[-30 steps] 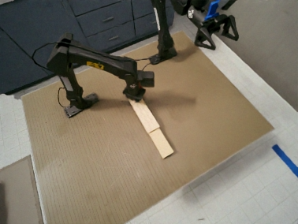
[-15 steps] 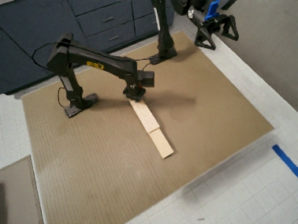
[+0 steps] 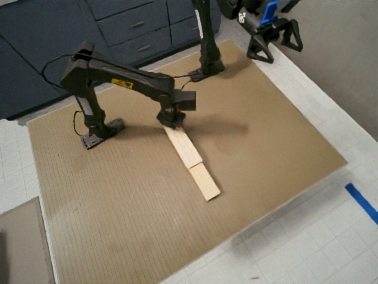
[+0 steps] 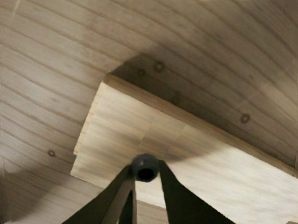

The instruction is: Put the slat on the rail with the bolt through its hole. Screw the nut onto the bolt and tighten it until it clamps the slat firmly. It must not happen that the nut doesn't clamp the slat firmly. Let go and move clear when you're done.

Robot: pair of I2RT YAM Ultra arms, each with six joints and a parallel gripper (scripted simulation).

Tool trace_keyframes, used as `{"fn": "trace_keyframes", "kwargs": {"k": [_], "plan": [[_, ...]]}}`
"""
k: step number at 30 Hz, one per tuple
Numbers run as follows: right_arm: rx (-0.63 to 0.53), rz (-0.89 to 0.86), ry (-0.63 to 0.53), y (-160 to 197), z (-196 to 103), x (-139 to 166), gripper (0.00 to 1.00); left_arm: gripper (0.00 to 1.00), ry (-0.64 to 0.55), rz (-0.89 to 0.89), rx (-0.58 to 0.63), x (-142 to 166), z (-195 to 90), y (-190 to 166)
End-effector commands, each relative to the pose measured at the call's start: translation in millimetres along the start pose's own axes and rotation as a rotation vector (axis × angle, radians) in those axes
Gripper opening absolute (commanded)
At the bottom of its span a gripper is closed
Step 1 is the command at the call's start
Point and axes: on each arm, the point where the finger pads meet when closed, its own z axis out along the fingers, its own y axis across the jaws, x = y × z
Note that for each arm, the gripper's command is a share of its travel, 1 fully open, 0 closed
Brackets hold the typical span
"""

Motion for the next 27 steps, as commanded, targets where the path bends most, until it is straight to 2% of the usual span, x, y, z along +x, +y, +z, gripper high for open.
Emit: {"fn": "trace_keyframes", "kwargs": {"k": [1, 4, 27], "plan": [[0.011, 0.000, -0.005, -1.6, -3.4, -0.7, 0.16, 1.00, -0.012, 0.000, 0.000, -4.6, -1.0, 0.0], [0.011, 0.000, -0.005, -1.6, -3.4, -0.7, 0.12, 1.00, -0.012, 0.000, 0.000, -4.6, -1.0, 0.0], [0.010, 0.000, -0.005, -1.5, -3.3, -0.7, 0.12, 1.00, -0.012, 0.000, 0.000, -4.6, -1.0, 0.0]]}}
